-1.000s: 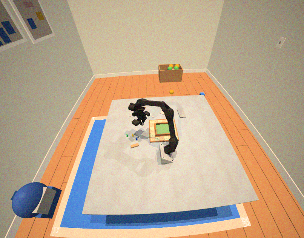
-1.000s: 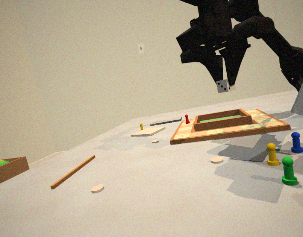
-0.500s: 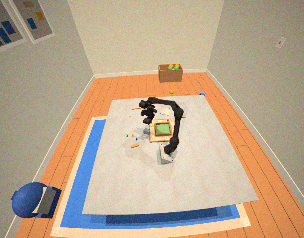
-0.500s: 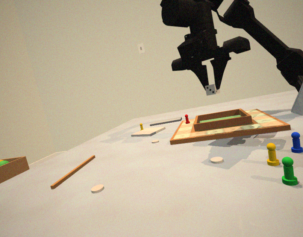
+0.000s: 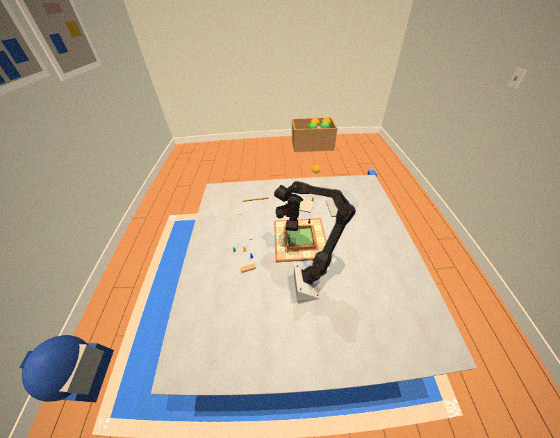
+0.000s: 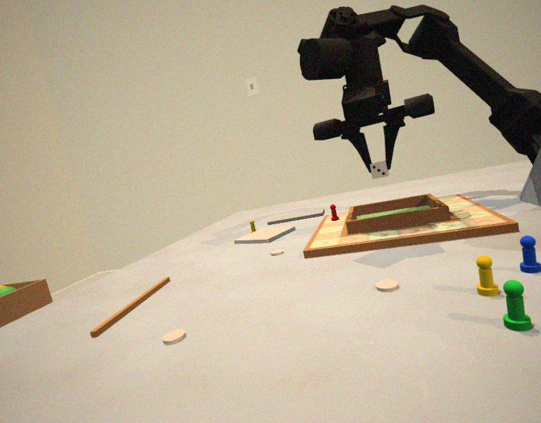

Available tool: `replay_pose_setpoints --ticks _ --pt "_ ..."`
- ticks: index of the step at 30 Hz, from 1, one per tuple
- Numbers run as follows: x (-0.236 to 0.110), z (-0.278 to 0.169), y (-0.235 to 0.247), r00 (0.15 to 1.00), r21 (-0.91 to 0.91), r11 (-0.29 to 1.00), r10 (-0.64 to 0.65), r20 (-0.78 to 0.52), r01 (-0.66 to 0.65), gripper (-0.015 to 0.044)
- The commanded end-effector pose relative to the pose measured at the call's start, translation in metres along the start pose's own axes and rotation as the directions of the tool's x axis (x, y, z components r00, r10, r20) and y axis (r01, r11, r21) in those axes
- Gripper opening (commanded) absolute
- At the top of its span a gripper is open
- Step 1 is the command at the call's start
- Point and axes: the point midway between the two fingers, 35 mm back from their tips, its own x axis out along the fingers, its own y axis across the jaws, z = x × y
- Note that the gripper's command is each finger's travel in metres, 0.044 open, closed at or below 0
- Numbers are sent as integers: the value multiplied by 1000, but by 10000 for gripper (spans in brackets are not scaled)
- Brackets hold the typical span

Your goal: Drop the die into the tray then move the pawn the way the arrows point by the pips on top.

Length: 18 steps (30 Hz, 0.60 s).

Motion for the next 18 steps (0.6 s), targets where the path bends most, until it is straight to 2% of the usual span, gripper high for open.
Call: replay_pose_setpoints --ticks 1,5,10,18 --pt "8 -25 1 1000 -94 996 -3 -7 2 0" --pt "13 -42 3 1000 -162 987 -2 -13 0 0" --pt "14 -43 4 1000 -166 986 1 -9 -3 0" --pt "23 -41 11 970 -170 981 125 206 -91 0"
